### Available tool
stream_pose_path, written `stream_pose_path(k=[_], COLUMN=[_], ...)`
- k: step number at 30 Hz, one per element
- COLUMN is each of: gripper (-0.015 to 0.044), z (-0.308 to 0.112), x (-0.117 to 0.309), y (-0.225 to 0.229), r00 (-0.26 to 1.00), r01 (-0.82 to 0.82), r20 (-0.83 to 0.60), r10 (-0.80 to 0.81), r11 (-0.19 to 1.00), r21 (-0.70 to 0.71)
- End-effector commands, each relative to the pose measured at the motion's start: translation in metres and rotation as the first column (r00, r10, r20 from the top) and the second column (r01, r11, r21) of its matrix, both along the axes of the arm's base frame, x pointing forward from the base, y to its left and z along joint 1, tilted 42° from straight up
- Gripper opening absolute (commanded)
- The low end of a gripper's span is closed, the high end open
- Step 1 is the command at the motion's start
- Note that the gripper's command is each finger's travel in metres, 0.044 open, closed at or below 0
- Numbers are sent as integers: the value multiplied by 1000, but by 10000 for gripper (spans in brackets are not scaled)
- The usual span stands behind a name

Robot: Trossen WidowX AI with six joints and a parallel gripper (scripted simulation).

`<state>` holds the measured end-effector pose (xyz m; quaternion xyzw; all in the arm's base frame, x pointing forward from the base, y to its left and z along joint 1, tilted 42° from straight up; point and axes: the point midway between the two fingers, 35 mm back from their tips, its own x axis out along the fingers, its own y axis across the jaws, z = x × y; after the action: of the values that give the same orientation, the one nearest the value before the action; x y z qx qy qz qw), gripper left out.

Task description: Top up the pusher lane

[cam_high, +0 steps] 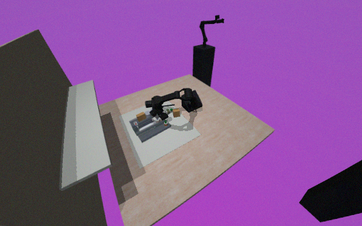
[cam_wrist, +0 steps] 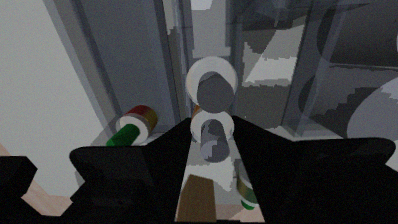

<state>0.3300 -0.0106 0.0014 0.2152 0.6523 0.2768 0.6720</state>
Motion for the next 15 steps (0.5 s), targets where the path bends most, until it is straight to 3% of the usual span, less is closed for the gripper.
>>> stream_pose_path(k=[1, 15], gripper=[0, 0], z=[1, 1], x=[2, -1], y=[1, 1], r00=[1000, 1000], r01=[6, 6], r20=[10, 9], r10=[-6, -6], r11=[1000, 1000], r21=[9, 9])
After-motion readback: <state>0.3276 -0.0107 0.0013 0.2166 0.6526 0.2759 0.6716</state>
